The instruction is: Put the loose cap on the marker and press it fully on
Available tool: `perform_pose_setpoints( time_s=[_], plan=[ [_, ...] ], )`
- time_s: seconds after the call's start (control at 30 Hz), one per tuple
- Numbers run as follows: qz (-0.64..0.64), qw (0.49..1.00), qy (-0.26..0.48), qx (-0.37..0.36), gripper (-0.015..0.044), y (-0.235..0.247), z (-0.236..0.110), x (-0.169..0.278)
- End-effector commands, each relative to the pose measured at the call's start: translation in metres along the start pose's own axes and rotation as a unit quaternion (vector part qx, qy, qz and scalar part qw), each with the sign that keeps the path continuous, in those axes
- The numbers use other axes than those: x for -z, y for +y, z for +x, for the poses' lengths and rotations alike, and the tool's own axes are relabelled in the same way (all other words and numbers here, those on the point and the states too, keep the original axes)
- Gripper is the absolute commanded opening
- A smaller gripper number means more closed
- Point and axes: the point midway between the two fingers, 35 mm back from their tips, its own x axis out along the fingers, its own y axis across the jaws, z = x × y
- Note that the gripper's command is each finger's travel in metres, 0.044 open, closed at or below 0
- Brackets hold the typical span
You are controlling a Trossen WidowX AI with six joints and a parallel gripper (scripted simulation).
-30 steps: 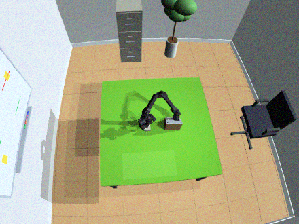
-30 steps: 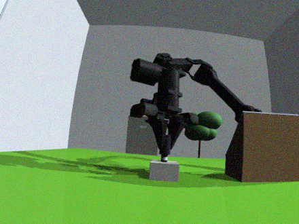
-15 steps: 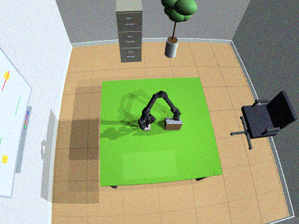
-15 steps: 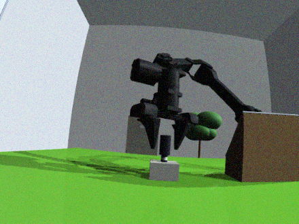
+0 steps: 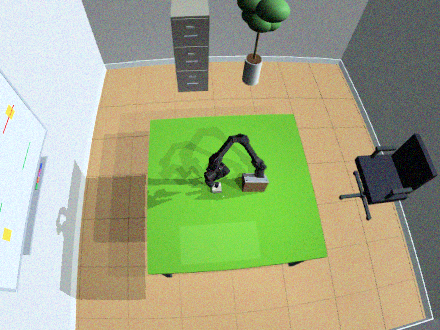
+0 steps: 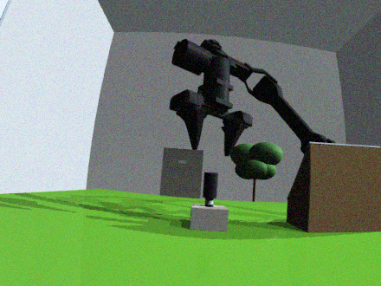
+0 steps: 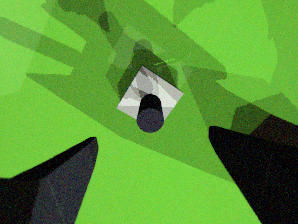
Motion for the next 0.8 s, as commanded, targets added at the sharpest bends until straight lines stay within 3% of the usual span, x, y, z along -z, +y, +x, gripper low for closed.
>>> perform_pose_setpoints(
  time_s=[0.0,0.23,0.43,0.77],
  plan=[
    [-0.101,0.995,0.004,0.005,0.0335,-0.0008,0.0009,0.0003],
    [-0.416,0.909,0.004,0.004,0.0151,0.0011,0.0074,0.0019],
    [-0.444,0.896,0.004,0.004,0.0,0.0013,0.008,0.0021],
    [-0.444,0.896,0.004,0.004,0.0,0.0013,0.0083,0.0021]
  ],
)
